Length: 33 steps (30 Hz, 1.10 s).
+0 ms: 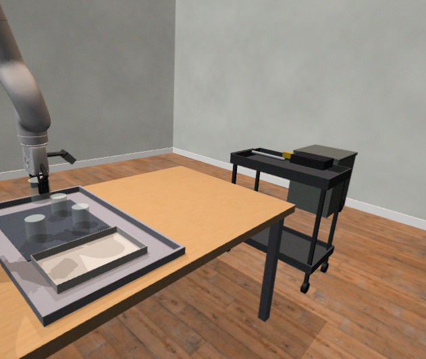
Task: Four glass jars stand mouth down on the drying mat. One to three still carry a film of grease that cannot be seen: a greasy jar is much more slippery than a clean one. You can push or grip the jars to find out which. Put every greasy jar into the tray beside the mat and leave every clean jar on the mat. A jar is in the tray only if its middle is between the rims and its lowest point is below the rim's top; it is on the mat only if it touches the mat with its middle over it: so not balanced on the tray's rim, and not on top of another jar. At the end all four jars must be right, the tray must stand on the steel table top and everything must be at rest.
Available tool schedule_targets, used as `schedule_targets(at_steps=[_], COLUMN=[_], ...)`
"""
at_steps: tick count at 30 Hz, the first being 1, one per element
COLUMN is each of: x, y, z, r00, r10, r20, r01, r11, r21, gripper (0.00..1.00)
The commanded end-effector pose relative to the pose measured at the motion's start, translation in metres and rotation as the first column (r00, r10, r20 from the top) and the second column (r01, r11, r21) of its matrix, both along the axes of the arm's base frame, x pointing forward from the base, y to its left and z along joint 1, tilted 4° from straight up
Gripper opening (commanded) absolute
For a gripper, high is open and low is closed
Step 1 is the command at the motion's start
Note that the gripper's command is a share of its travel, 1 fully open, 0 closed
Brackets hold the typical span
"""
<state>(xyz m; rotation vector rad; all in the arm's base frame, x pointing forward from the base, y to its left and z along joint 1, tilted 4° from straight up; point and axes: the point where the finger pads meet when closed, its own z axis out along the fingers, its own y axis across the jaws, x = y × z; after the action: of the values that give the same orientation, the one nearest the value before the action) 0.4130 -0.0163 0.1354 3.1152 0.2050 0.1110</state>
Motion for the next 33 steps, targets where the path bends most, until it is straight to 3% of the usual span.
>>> schedule_targets(at_steps=[1,33], x=[0.006,0.037], y=[-0.014,-0.102], z=[0.001,0.006], r00=[1.0,1.0], r10=[-0.003,-0.003], r20=[-0.003,-0.003], r01=[0.003,0.003], r11=[1.0,1.0], r21=[-0.019,-0.019], gripper=[0.0,0.0])
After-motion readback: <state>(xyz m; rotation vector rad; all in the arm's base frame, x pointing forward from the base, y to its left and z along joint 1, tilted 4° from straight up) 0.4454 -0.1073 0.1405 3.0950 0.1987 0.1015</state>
